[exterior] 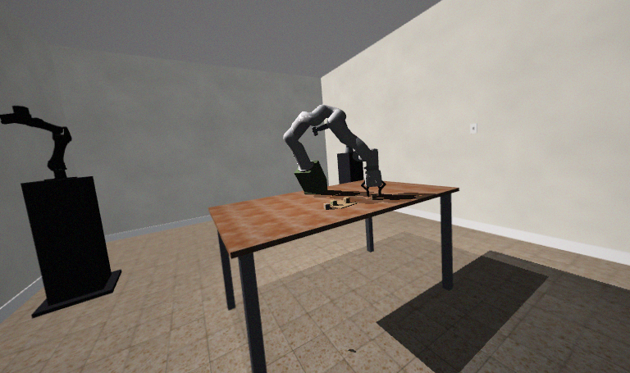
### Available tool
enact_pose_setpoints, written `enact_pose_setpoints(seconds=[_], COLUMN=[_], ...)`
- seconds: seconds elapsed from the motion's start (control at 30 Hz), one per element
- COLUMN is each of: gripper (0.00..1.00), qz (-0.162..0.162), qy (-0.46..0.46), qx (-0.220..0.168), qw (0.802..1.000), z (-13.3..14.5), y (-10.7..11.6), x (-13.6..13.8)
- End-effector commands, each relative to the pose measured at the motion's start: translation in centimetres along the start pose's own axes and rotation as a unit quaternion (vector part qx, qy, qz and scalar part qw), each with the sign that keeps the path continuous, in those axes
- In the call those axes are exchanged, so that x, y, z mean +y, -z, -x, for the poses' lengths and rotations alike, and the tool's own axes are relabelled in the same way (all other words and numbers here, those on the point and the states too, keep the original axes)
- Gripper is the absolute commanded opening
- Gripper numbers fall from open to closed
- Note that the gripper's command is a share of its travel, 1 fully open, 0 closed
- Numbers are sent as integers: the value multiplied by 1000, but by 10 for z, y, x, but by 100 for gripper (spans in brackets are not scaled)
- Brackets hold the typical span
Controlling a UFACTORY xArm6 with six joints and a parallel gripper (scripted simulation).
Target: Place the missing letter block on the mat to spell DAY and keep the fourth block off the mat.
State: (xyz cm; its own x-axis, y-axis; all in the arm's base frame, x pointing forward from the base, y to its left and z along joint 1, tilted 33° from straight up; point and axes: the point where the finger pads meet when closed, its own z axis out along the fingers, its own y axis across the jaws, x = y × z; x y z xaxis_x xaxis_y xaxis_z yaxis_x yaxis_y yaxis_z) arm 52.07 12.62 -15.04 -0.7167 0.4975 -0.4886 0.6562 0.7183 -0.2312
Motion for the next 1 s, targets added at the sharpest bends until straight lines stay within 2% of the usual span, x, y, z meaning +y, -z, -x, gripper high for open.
enact_pose_setpoints(seconds=[0.0, 0.97], gripper=[69, 69], qz=[2, 2], qy=[0, 0], qx=[-1, -1], qw=[1000, 1000], z=[1, 1], y=[-5, -11], x=[2, 2])
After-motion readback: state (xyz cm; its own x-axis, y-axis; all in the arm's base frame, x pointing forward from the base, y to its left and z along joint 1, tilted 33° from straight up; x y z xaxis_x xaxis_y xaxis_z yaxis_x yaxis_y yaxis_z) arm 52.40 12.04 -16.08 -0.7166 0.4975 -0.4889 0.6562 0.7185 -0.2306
